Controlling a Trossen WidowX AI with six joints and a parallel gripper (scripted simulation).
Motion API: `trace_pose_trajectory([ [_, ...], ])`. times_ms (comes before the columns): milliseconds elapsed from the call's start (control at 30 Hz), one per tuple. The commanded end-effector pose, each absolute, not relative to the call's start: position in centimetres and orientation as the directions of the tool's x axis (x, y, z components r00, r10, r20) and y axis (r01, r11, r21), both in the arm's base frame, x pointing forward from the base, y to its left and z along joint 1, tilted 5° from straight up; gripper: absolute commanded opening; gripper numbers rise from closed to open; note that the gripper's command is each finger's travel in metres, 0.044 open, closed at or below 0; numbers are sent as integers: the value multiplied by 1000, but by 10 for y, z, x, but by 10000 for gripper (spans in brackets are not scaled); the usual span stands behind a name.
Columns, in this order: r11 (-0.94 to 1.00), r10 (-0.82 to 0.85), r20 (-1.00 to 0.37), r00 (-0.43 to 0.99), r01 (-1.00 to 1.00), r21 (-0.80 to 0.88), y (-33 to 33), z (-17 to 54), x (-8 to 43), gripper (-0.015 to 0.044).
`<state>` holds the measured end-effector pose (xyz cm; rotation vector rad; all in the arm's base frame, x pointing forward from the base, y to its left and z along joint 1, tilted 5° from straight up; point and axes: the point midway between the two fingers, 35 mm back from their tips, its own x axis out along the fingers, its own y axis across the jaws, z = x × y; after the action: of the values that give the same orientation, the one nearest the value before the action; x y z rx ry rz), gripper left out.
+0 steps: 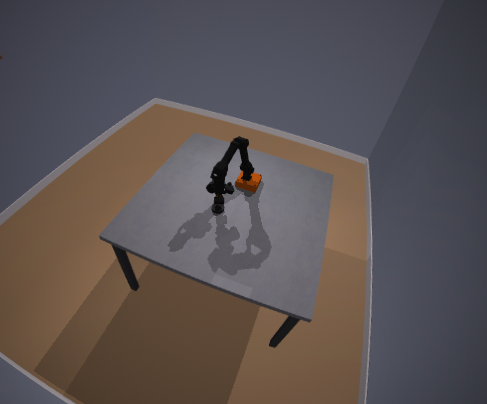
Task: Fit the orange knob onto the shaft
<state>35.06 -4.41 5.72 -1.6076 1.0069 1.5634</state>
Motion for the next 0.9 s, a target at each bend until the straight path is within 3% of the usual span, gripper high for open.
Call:
trace_pose_trajectory([
  [0,-489,-78,-997,-10,-871,47,-44,60,350,0],
  [867,-500,-78,-997,-10,-865,48,-44,53,347,0],
])
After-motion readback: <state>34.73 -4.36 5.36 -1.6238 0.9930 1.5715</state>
